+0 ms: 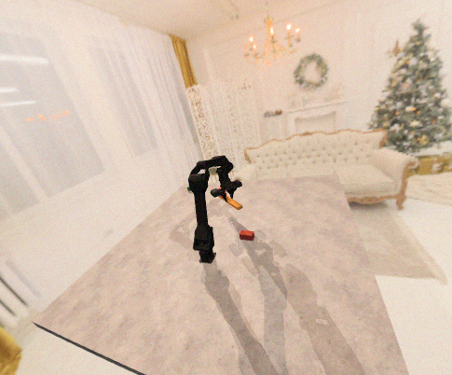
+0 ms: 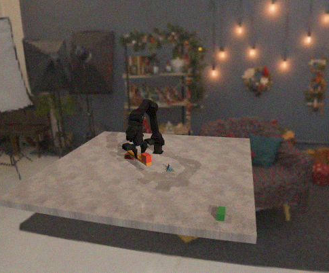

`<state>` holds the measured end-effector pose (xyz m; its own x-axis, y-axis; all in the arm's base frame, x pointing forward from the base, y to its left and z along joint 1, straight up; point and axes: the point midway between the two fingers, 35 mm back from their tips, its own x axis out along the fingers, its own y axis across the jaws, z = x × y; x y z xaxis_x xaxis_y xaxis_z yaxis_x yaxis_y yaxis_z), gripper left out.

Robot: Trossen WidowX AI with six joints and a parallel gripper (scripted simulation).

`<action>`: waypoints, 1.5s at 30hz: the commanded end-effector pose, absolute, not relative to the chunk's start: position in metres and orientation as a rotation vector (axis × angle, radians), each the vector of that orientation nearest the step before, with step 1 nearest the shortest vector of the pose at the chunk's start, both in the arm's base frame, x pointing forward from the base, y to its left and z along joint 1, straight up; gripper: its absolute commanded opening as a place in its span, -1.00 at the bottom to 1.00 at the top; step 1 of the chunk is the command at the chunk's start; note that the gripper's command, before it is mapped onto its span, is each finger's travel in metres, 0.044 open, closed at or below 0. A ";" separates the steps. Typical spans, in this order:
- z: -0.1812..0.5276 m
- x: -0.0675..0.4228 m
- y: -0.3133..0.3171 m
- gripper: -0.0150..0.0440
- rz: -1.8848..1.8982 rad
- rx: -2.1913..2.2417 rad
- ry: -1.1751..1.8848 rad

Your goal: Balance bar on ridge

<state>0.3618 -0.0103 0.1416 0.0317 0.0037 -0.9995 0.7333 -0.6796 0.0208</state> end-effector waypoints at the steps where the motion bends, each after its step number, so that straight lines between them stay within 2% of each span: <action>1: 0.143 0.360 -0.004 -0.49 -1.602 1.661 0.844; 22: 0.144 0.349 0.027 -0.49 -1.011 1.051 1.284; 45: 0.144 0.341 0.059 -0.49 -0.320 0.341 1.512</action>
